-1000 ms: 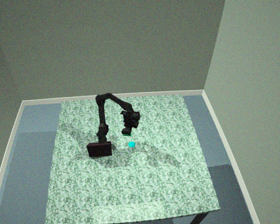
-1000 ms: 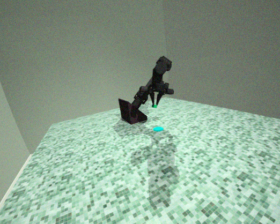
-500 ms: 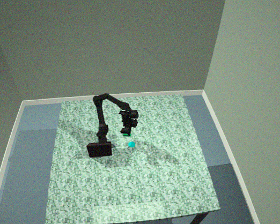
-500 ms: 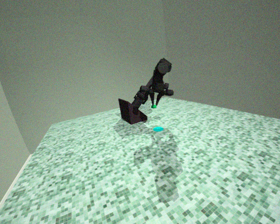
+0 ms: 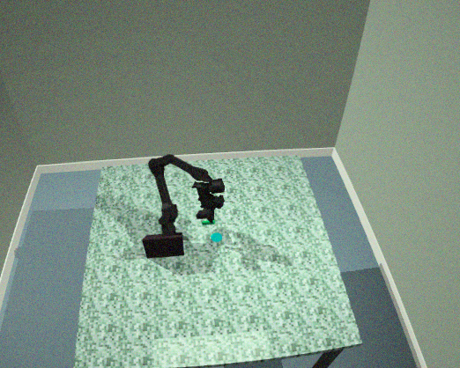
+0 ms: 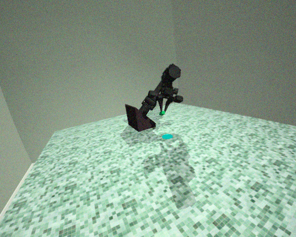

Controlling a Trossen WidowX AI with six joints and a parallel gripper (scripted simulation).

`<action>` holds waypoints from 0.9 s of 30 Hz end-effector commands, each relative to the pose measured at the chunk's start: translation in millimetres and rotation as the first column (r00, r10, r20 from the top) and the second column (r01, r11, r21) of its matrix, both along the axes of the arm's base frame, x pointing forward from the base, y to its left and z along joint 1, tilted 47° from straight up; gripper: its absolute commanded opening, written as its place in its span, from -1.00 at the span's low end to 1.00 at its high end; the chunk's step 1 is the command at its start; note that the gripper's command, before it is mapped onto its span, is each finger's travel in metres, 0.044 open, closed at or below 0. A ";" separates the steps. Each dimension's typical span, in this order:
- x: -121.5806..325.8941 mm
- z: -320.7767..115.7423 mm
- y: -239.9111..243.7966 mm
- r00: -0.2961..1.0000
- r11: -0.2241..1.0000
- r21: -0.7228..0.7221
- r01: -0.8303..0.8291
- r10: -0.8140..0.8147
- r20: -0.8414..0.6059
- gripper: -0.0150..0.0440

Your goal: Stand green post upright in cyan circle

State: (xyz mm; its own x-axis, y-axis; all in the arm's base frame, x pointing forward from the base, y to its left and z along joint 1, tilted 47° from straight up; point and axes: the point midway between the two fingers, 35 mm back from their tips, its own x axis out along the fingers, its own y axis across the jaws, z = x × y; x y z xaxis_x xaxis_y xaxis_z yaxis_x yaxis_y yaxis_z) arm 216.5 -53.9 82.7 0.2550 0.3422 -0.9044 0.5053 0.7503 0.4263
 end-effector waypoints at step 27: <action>-7.3 -3.7 4.3 0.991 0.987 -0.124 0.106 -0.094 0.098 -0.42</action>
State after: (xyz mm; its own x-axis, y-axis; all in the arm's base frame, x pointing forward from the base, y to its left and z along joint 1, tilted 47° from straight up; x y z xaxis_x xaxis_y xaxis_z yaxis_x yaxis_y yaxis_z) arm 211.6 -51.4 81.6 0.3583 0.2078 -0.9102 0.5354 0.7530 0.3826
